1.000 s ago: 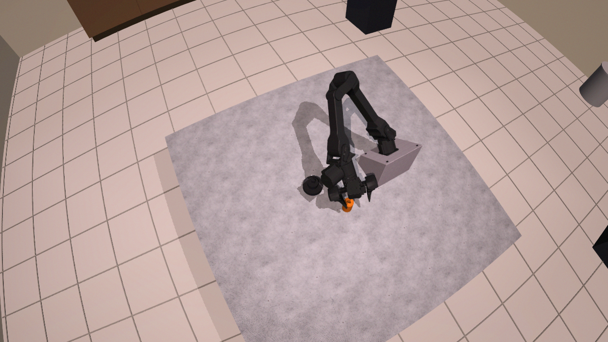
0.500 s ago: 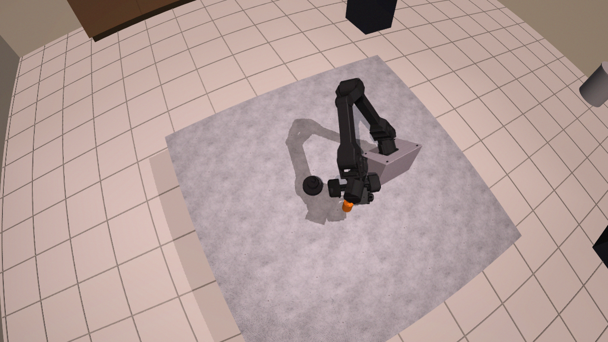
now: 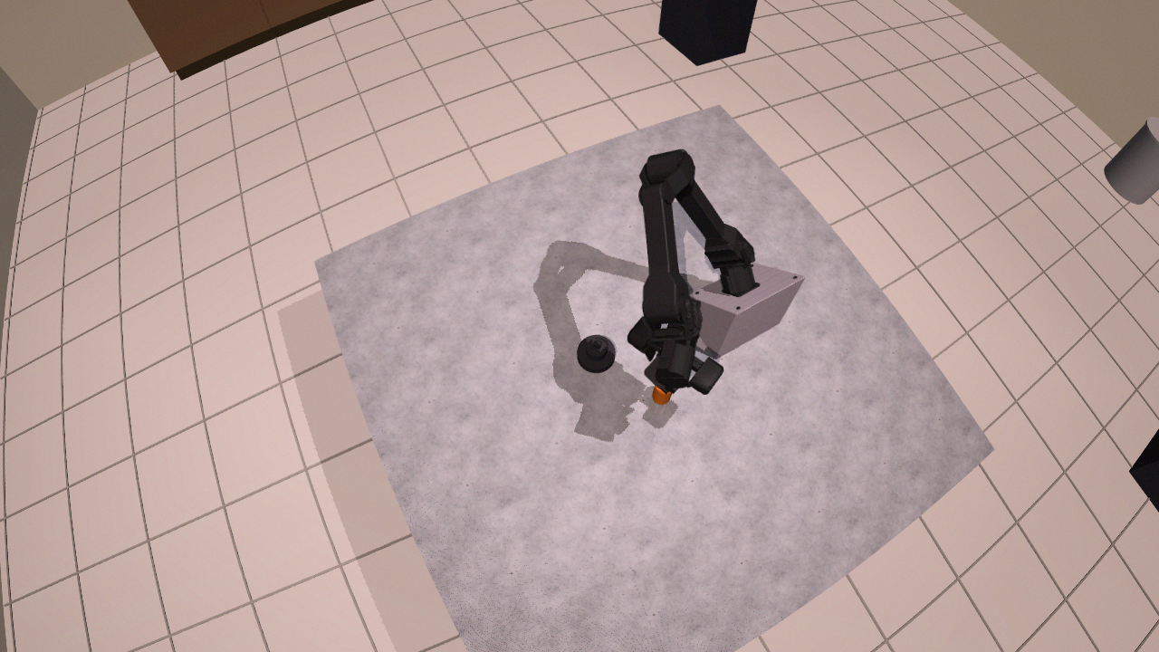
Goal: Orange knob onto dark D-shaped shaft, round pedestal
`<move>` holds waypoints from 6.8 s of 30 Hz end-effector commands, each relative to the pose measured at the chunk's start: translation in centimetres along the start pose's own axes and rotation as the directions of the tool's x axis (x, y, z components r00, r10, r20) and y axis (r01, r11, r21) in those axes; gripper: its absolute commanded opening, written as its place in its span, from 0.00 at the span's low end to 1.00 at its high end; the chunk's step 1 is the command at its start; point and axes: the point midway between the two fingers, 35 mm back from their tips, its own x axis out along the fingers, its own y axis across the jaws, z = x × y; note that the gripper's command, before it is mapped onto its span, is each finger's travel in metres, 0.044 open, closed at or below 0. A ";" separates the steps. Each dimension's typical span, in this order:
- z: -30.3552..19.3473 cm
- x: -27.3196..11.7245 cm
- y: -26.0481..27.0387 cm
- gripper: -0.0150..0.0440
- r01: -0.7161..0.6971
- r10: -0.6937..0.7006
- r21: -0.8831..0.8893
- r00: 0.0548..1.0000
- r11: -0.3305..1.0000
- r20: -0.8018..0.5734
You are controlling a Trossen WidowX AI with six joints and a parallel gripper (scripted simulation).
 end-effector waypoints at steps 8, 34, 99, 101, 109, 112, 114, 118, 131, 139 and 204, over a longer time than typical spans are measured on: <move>0.0 0.0 0.0 1.00 0.005 -0.005 0.484 1.000 0.875 -0.001; 0.1 6.1 -0.1 1.00 0.006 -0.006 0.484 1.000 0.875 -0.001; 1.2 6.2 0.2 0.25 -0.003 0.001 0.483 1.000 0.876 0.004; 1.3 4.8 0.3 0.25 -0.004 0.002 0.483 1.000 0.876 0.004; 0.8 -1.2 0.4 0.25 0.001 -0.002 0.484 1.000 0.875 0.001; 0.5 -2.3 0.4 0.25 0.003 -0.004 0.484 1.000 0.875 -0.001; 0.5 -2.3 0.4 0.25 0.003 -0.004 0.484 1.000 0.875 -0.001; 0.7 -2.1 -0.2 0.25 0.000 0.000 0.482 1.000 0.876 -0.001; 1.6 -1.2 -3.5 0.25 -0.015 0.015 0.476 1.000 0.879 0.004; 2.0 -0.6 -5.7 0.25 -0.021 0.019 0.476 1.000 0.879 0.009; 1.0 5.6 -17.5 0.25 0.016 -0.017 0.493 1.000 0.870 -0.003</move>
